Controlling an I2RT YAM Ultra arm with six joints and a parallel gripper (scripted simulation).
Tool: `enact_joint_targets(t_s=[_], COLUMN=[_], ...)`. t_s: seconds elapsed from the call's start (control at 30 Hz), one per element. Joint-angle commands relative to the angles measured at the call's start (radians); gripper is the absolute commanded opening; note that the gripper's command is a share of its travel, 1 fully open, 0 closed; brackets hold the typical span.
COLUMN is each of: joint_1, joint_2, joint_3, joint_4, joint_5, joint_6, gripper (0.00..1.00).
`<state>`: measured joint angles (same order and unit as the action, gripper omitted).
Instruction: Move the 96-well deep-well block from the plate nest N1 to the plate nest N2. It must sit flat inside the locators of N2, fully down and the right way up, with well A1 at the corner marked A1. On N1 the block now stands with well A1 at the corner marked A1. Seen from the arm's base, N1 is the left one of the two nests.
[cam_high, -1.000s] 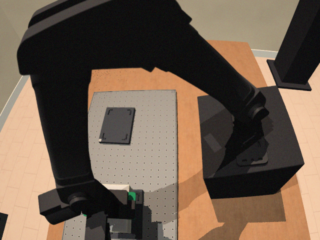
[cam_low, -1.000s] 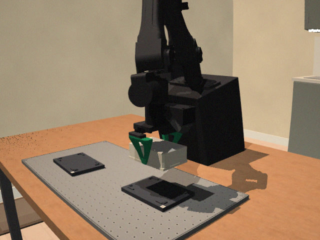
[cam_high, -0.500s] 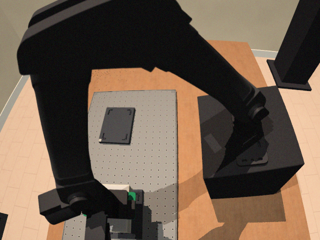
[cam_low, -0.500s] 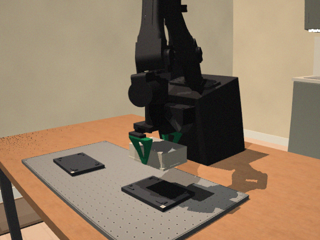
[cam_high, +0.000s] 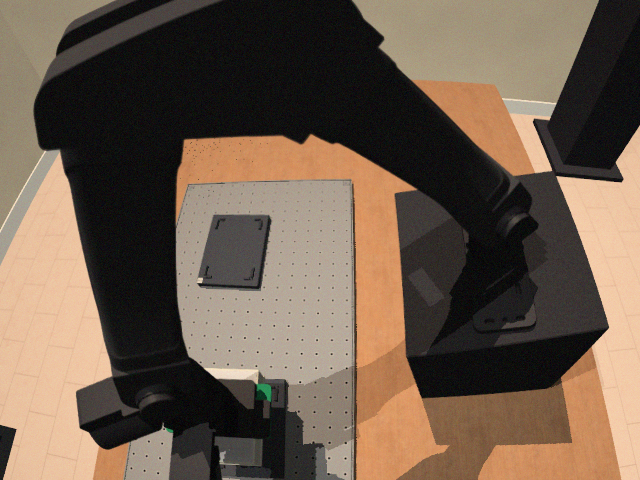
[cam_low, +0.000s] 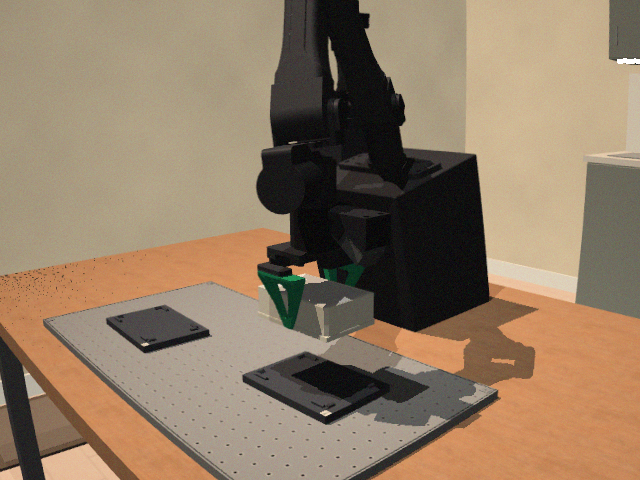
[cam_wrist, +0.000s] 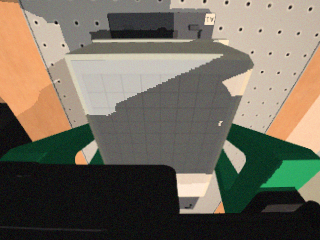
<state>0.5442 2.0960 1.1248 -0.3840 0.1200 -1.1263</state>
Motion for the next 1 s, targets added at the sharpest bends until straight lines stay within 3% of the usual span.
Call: enact_joint_targets(t_s=[0.0, 0.97], joint_1=[0.002, -0.007], joint_2=[-0.016, -0.020], joint_3=[0.002, -0.003], joint_4=[-0.003, -0.001], joint_5=[-0.001, -0.003], joint_6=[0.001, 0.025], gripper=[0.00, 0.00])
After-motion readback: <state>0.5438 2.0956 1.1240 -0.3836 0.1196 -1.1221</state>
